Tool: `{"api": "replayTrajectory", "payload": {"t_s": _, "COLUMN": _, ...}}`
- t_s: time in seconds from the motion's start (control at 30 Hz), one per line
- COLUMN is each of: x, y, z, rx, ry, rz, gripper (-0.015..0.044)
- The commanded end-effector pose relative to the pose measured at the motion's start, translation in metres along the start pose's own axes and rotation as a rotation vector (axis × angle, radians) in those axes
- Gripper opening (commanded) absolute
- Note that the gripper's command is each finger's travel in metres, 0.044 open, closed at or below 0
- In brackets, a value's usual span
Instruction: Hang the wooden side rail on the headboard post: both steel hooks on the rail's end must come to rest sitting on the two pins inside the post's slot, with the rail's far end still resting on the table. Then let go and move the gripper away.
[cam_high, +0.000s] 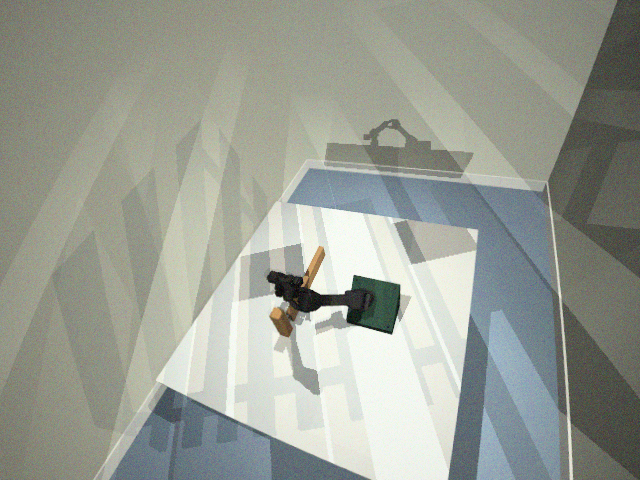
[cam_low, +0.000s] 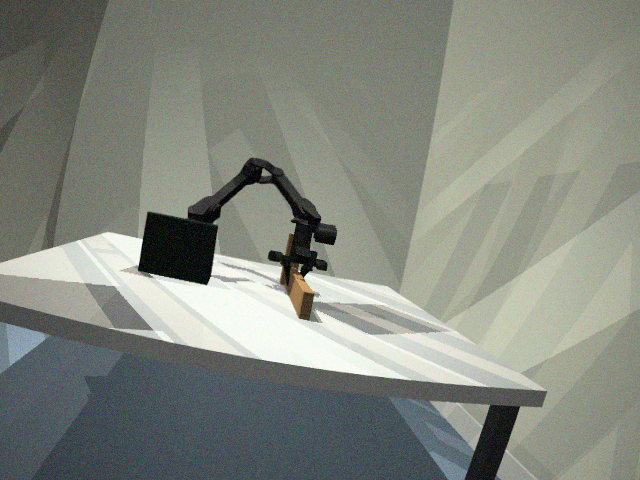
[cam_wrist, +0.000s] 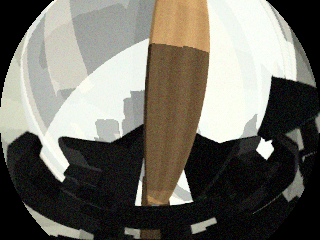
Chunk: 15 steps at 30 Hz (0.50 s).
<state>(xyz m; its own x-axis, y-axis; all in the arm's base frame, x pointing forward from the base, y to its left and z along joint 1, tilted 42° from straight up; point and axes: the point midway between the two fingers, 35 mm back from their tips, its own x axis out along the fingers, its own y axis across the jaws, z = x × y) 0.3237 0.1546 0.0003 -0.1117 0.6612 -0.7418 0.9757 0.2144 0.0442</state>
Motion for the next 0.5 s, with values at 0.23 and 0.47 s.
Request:
{"api": "replayTrajectory", "payload": {"t_s": 0.23, "x": -0.0016, "y": 0.0002, "z": 0.0001, "rx": -0.016, "ry": -0.001, "rz": 0.001, "gripper": 0.0}}
{"api": "replayTrajectory", "payload": {"t_s": 0.47, "x": -0.0028, "y": 0.0002, "z": 0.0001, "rx": -0.017, "ry": -0.001, "rz": 0.001, "gripper": 0.0}}
